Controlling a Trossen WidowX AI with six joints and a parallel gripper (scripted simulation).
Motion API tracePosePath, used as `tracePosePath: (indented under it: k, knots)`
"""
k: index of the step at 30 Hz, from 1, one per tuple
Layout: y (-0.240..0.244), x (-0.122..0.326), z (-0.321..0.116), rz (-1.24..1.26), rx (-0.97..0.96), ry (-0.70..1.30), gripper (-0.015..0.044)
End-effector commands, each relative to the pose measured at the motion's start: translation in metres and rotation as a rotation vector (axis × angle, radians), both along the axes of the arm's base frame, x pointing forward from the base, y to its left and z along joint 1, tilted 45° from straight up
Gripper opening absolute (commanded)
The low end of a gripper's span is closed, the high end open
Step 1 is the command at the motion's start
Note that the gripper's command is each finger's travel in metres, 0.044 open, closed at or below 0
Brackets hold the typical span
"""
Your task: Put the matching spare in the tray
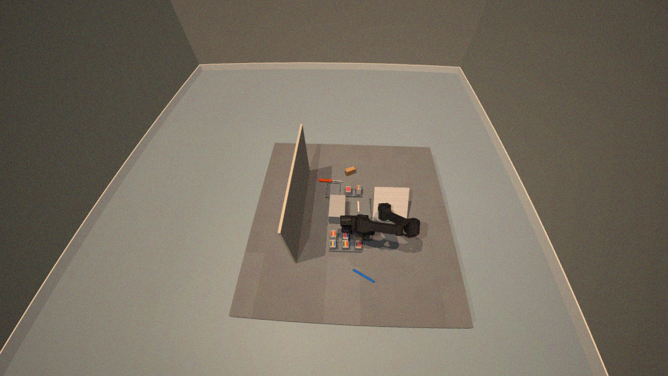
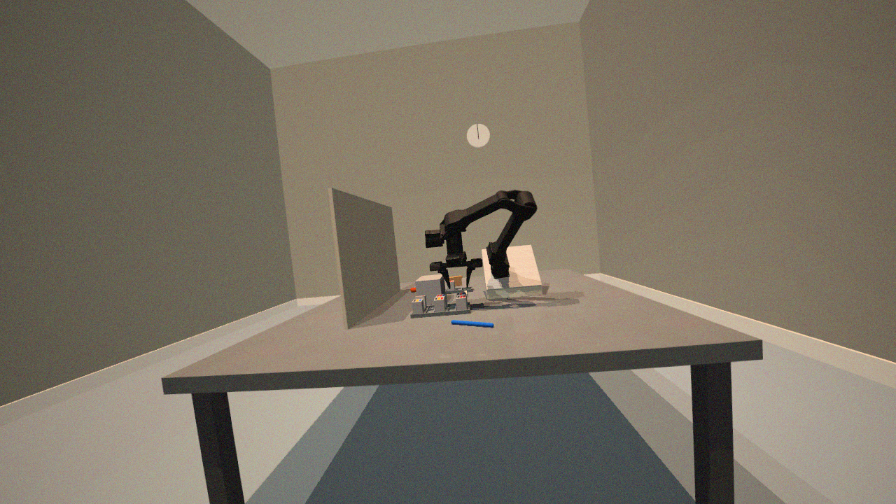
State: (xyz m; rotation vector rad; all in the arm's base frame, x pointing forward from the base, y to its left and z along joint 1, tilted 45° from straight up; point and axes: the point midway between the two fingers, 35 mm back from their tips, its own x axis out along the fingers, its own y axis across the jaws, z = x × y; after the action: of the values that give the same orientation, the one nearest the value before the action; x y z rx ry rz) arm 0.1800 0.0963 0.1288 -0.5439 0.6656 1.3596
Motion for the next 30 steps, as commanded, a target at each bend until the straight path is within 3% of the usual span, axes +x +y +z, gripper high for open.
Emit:
tracePosePath:
  k: [1, 30]
  knots:
    - [0.005, -0.001, -0.007, 0.001, -0.005, 0.007, 0.03]
    - [0.039, -0.002, -0.038, 0.0, 0.009, 0.004, 0.03]
